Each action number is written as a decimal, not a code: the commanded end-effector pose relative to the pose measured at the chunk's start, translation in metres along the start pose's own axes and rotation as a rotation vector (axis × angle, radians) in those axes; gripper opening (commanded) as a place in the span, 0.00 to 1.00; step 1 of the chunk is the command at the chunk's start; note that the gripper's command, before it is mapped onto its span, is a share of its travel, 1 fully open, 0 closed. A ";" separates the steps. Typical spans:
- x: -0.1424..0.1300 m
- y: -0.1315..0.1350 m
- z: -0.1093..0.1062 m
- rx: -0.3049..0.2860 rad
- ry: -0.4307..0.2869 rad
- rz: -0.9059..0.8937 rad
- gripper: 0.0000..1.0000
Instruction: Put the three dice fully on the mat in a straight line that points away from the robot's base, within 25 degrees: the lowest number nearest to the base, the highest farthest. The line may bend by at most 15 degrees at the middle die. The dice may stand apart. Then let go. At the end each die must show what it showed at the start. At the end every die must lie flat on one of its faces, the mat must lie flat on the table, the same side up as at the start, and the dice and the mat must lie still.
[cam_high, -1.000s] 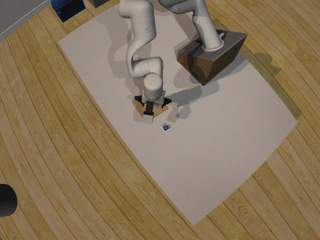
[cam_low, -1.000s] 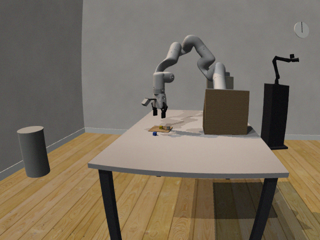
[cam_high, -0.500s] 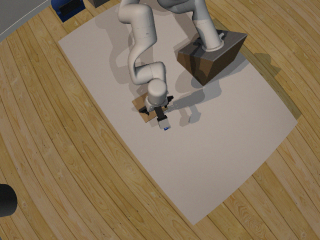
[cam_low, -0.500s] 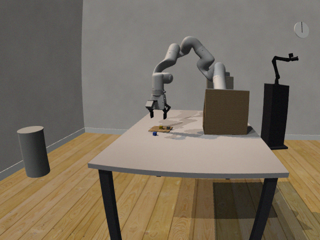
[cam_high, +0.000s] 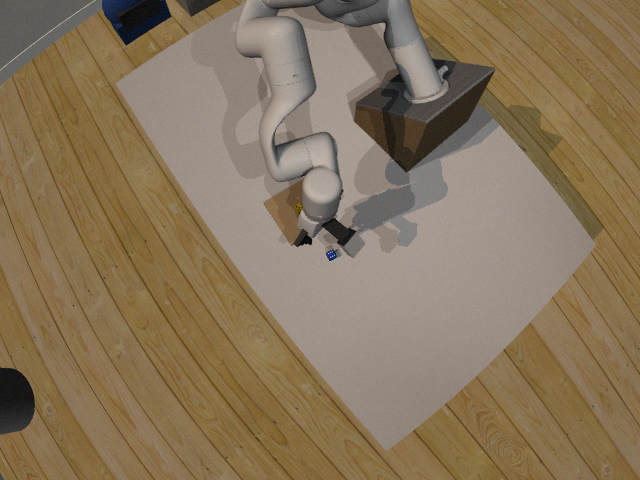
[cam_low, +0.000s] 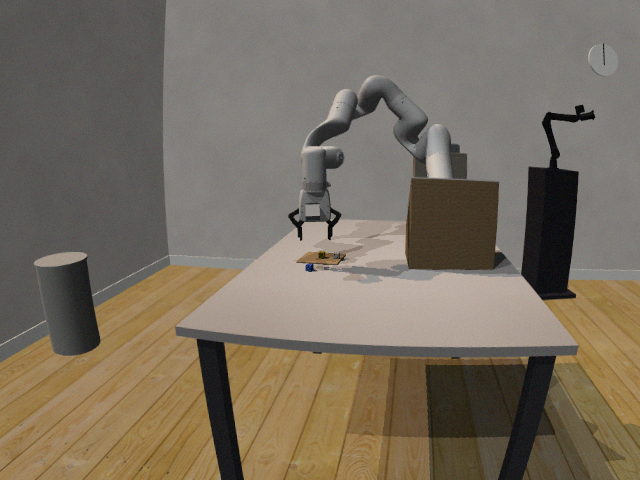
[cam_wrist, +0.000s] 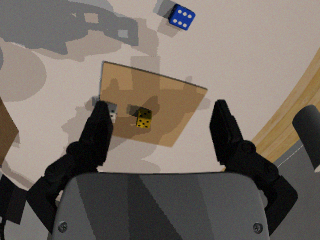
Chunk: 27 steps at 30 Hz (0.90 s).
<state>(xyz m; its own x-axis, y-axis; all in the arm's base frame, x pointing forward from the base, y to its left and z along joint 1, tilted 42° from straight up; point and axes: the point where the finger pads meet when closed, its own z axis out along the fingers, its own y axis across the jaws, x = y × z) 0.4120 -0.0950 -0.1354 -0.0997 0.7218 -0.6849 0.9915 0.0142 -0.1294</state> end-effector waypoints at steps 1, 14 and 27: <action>0.008 0.004 -0.001 0.008 0.007 -0.147 1.00; 0.031 0.010 -0.001 0.000 0.018 -0.591 1.00; 0.052 0.016 -0.003 -0.015 0.028 -0.980 1.00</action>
<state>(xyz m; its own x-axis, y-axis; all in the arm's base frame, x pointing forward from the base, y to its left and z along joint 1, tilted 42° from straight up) 0.4207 -0.0623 -0.1676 -0.8206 0.4621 -0.3364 0.5659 0.5743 -0.5915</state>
